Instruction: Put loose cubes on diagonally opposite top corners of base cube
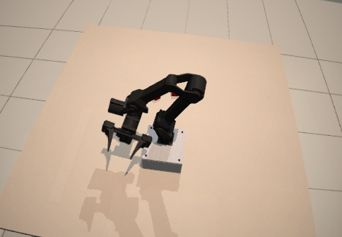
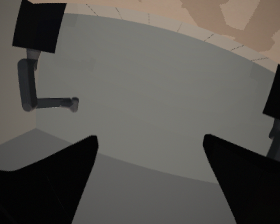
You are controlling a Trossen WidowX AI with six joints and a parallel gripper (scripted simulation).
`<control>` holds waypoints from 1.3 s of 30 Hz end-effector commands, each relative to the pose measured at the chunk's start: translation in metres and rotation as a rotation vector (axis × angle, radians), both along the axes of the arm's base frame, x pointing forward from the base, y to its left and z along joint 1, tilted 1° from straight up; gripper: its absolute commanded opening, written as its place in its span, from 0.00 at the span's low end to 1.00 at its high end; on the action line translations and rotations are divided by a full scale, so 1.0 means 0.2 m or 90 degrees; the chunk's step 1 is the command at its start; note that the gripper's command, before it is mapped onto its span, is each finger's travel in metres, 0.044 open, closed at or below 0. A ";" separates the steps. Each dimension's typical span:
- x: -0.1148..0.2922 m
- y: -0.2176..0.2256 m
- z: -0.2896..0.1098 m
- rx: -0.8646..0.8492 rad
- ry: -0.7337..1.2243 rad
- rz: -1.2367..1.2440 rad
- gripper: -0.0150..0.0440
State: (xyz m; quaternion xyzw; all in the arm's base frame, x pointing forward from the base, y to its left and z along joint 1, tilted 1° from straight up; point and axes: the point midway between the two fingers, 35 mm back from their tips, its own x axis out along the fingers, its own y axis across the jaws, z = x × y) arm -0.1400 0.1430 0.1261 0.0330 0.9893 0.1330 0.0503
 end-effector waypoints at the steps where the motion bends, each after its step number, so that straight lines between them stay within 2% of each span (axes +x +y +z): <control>1: 0.00 0.01 0.00 0.001 -0.002 -0.003 0.89; 5: 0.09 0.13 -0.02 0.008 -0.052 -0.064 0.71; 6: 0.12 0.16 -0.03 0.010 -0.068 -0.082 0.70; 15: 0.46 0.40 -0.08 0.003 -0.207 -0.237 0.70; 23: 0.86 0.50 -0.13 -0.033 -0.330 -0.362 0.70; 31: 1.28 0.46 -0.17 -0.099 -0.448 -0.474 0.70; 39: 1.70 0.27 -0.21 -0.195 -0.556 -0.568 0.70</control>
